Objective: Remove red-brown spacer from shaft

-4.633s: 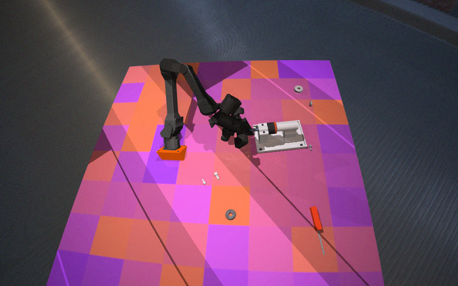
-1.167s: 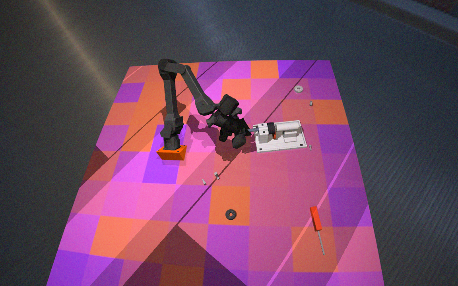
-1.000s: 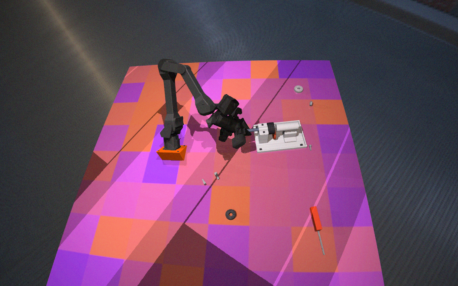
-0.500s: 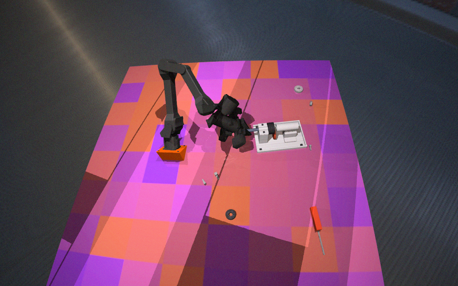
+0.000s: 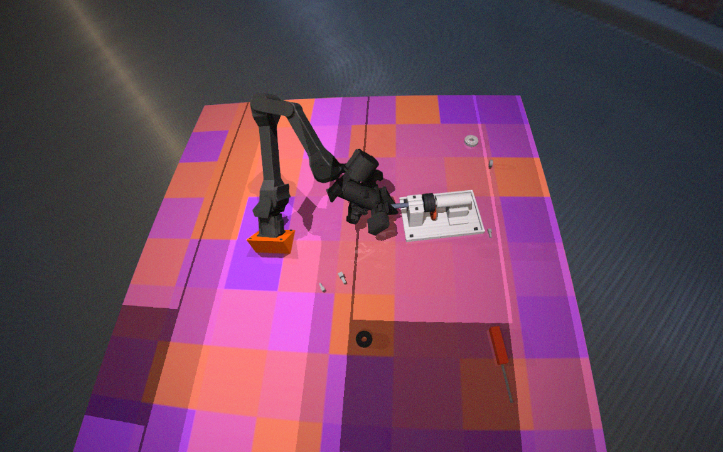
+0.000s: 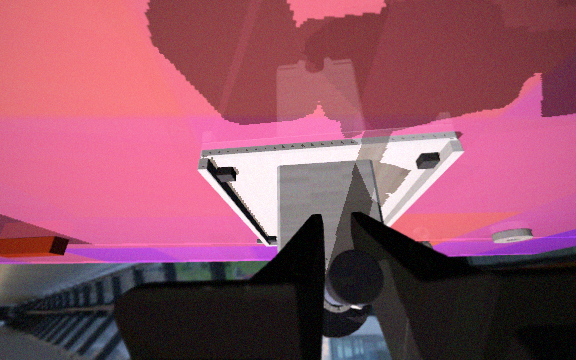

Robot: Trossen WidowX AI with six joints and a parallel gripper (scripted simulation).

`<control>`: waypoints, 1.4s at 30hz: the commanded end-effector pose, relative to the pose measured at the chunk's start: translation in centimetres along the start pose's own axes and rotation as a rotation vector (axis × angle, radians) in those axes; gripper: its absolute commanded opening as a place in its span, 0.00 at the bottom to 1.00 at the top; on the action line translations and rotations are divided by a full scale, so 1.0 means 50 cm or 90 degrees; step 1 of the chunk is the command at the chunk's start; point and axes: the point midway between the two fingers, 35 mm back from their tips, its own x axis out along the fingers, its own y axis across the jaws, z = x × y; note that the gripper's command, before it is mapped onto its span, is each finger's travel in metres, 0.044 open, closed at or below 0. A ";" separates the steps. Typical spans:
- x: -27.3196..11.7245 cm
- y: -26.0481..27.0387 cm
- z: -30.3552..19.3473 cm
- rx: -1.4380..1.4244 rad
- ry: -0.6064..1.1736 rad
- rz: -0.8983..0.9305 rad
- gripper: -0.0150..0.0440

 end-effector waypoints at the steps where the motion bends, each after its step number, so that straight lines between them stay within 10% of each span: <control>1: 0.002 -0.002 -0.006 -0.001 0.001 -0.001 0.25; 42: 0.022 -0.003 -0.027 -0.002 0.002 -0.001 0.25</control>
